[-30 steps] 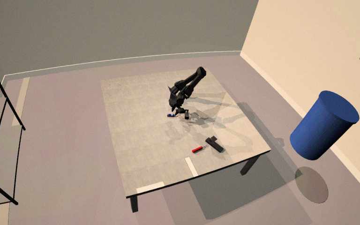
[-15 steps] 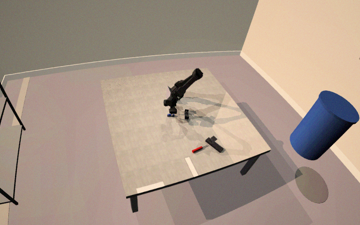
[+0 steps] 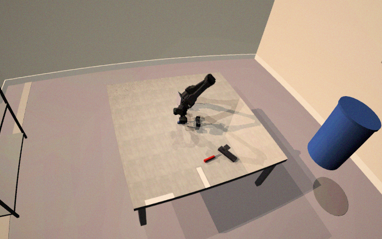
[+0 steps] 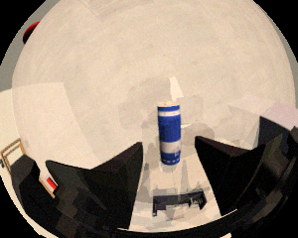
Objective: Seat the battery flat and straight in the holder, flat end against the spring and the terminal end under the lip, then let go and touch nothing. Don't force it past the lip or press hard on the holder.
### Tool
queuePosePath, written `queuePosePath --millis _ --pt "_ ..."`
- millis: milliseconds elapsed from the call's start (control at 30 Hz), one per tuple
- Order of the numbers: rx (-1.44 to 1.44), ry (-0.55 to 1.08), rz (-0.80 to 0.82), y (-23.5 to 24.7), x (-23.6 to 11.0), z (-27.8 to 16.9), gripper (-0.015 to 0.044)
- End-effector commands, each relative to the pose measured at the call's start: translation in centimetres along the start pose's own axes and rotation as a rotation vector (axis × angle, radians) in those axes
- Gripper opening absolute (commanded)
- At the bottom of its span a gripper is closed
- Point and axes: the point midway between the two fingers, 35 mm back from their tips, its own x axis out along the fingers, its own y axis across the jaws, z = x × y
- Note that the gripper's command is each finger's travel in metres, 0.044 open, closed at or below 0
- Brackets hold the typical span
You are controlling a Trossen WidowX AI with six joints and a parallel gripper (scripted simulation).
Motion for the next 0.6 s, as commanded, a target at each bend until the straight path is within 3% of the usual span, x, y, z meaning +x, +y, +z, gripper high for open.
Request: queuePosePath --millis 0,500,567 --pt "0.01 0.006 -0.003 -0.2 0.9 0.0 0.0239" --pt "0.01 0.008 -0.004 -0.3 3.0 -0.1 0.0239" --pt "0.01 0.008 -0.004 -0.3 3.0 -0.1 0.0187"
